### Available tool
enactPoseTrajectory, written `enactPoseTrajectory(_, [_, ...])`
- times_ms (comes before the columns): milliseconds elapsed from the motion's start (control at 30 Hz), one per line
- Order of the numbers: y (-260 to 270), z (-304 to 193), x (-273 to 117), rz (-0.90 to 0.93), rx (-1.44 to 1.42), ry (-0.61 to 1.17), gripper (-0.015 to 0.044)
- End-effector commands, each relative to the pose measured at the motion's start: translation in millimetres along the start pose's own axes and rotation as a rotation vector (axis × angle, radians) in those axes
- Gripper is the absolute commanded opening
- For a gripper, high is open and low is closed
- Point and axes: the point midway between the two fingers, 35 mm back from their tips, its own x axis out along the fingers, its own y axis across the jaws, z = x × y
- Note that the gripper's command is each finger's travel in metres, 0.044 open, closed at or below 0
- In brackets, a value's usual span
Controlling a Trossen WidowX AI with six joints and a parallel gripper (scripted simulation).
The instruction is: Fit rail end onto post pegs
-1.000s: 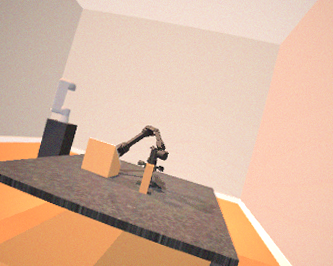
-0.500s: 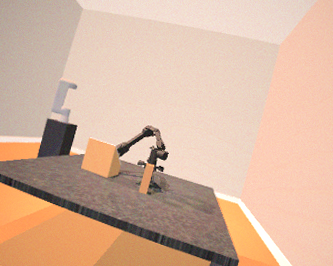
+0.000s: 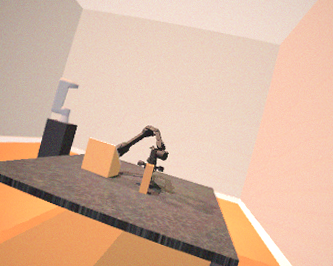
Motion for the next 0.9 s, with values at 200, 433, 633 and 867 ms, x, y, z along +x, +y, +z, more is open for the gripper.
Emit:
enactPoseTrajectory(200, [-1.5, -5.8, -3.5, -0.01, -0.001, 0.007, 0.0])
enactPoseTrajectory(433, [-1.5, -7.6, -3.7, -0.01, -0.001, 0.007, 0.0])
enactPoseTrajectory(633, [-1.5, -9.3, -3.7, -0.01, -0.001, 0.007, 0.0])
enactPoseTrajectory(867, [-1.5, -11.2, -3.8, -0.01, -0.001, 0.008, 0.0])
